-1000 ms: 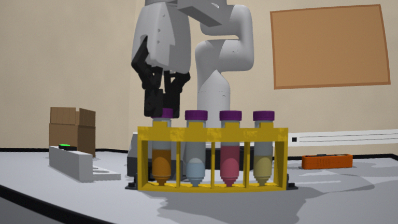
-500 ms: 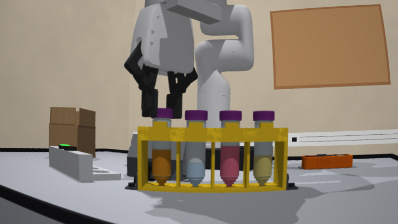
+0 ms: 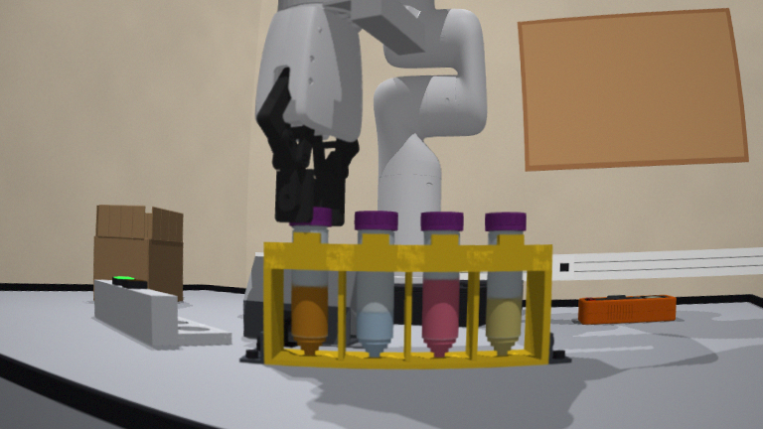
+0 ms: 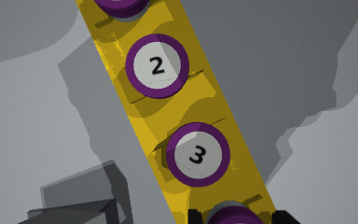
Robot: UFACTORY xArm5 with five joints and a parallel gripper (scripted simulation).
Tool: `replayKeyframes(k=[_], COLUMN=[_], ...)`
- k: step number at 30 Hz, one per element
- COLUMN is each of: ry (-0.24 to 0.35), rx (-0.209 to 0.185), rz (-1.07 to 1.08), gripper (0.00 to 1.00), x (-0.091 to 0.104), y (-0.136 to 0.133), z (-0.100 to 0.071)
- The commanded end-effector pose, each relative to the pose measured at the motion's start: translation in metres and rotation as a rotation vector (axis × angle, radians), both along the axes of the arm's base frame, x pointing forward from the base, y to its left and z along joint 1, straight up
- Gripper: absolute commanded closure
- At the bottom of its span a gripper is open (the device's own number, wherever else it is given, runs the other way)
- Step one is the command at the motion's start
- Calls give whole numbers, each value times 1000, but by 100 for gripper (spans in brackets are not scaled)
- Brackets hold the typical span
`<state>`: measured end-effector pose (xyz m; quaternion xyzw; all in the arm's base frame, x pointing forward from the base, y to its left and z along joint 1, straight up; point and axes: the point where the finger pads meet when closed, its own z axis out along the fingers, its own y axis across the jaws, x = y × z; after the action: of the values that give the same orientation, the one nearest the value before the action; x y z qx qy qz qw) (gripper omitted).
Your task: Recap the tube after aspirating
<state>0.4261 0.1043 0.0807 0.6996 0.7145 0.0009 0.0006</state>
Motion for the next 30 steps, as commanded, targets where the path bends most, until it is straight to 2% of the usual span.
replayKeyframes(k=[1,3,5,7,20,22,23,29,30], ry=[-3,-3,-3,-4,-5,-5,-5,-5,-5], rx=[3,3,3,2,0,0,0,0,0], rz=[279,374,374,553,1151,1151,1229,1229,1229], gripper=[54,54,54,54,54,54,54,54,100], x=[1,1,1,1,1,1,1,1,1], y=[0,0,0,0,0,0,0,0,0], z=[1,1,1,1,1,1,1,1,1])
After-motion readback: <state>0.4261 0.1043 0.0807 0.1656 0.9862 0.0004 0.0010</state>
